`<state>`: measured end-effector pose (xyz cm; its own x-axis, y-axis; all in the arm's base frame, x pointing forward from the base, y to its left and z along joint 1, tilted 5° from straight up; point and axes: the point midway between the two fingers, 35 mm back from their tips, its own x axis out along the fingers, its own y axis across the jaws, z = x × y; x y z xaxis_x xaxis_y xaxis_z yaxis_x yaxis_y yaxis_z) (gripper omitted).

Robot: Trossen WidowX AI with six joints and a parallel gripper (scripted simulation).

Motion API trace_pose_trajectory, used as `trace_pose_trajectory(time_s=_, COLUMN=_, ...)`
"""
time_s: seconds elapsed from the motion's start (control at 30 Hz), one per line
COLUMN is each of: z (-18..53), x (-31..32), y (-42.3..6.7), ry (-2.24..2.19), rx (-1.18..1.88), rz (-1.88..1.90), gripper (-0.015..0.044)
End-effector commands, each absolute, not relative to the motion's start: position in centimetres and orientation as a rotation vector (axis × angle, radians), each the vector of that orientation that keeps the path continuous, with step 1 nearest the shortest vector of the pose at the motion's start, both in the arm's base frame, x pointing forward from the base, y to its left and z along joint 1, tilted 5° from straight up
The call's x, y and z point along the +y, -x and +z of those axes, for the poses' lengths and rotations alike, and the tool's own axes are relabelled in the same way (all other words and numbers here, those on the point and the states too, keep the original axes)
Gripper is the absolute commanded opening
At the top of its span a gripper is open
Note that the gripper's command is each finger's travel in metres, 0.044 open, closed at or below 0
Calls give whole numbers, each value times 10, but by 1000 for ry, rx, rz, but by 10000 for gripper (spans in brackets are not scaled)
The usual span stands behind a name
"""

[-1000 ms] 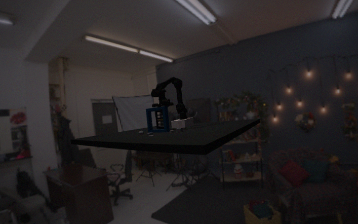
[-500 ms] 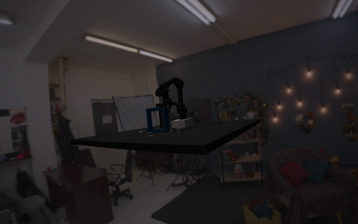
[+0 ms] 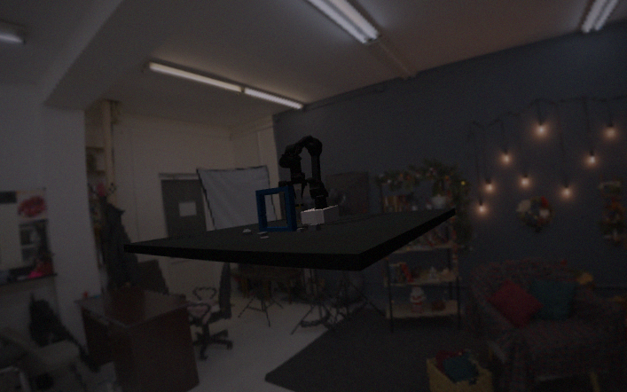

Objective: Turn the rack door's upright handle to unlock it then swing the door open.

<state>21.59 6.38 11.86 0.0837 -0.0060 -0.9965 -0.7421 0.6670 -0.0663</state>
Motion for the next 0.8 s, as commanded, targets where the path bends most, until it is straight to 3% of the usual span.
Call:
trace_pose_trajectory(time_s=0.0, z=119, x=67, y=-215, ry=635, rx=1399, rz=560, gripper=21)
trace_pose_trajectory(time_s=0.77, z=116, x=108, y=-197, ry=396, rx=1447, rz=348, gripper=21)
